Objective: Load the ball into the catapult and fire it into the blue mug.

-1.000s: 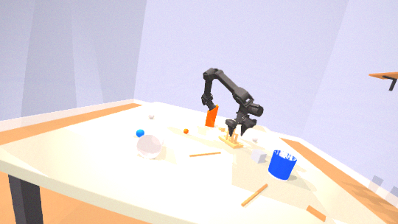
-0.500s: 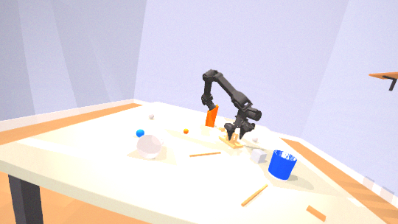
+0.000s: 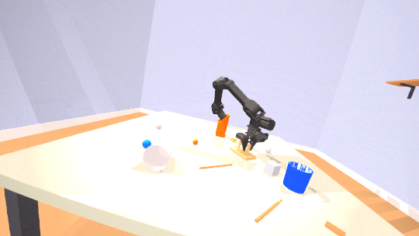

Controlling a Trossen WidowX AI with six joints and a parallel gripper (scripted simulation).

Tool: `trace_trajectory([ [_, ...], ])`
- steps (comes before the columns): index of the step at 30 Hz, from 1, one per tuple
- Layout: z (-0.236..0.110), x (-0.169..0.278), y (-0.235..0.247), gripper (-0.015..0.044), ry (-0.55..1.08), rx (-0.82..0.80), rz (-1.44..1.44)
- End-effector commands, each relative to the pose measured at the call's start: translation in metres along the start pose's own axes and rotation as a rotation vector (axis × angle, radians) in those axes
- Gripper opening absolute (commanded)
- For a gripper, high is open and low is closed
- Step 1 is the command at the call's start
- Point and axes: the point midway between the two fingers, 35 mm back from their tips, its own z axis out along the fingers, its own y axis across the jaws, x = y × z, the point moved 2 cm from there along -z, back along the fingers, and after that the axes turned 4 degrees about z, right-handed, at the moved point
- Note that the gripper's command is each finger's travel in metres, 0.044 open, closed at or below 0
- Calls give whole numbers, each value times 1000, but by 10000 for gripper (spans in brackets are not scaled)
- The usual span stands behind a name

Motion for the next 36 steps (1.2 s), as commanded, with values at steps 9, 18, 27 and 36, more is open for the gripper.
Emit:
trace_trajectory([
  [9,-51,0,0,0,-1,-2,0],
  [18,-40,-3,-1,0,-2,-1,-2],
  [27,-25,-4,-1,0,-2,-1,-3],
  [36,-10,-4,-1,0,-1,0,-3],
])
